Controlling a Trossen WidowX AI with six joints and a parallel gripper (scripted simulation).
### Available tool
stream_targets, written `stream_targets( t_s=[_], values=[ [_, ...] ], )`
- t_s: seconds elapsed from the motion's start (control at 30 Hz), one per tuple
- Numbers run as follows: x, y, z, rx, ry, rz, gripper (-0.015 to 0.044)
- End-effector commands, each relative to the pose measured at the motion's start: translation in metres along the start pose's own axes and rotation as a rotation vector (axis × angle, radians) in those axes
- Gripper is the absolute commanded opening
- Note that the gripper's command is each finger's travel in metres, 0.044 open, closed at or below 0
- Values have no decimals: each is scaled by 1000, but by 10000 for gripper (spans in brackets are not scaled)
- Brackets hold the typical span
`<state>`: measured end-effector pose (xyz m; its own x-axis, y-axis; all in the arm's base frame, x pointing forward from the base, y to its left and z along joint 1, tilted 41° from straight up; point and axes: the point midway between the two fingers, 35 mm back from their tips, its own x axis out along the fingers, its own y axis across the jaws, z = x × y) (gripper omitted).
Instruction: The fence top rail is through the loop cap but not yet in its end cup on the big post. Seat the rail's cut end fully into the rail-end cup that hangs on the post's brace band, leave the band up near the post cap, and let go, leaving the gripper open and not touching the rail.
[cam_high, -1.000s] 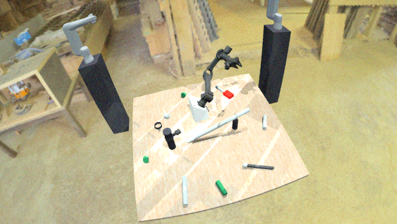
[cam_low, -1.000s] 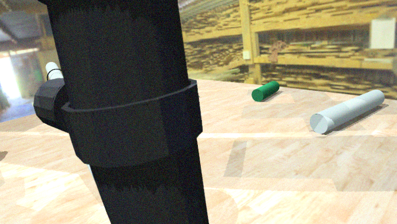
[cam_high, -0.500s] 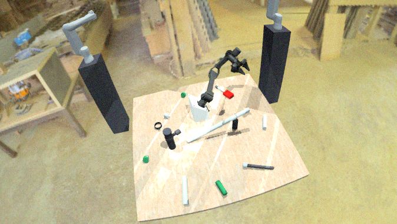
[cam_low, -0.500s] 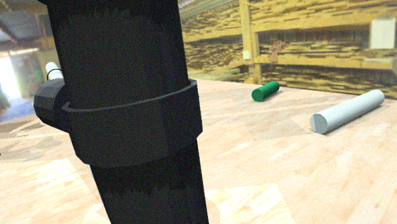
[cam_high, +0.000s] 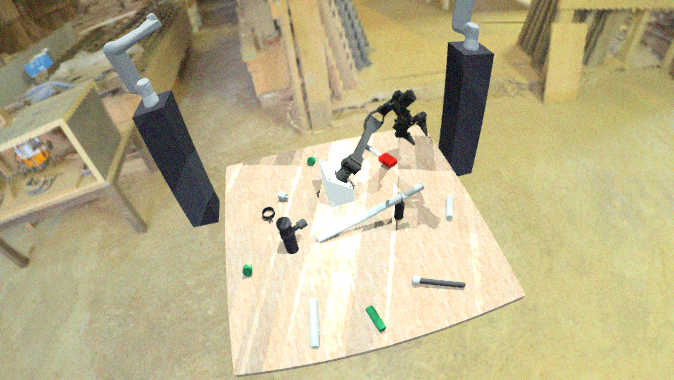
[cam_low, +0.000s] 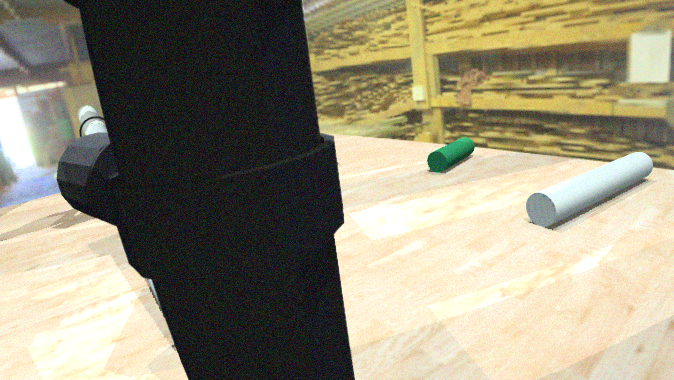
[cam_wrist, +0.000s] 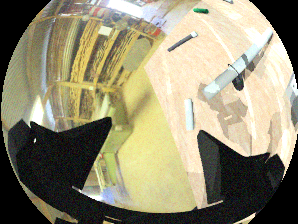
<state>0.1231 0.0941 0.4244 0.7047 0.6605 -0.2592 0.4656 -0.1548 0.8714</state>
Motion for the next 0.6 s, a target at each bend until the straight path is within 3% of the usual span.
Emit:
stream_targets(
  t_s=[0.0,0.57],
  values=[
    [27,4,68,-149,-105,-69,440],
    [59,-53,254,-503,-193,-366,440]
  ],
)
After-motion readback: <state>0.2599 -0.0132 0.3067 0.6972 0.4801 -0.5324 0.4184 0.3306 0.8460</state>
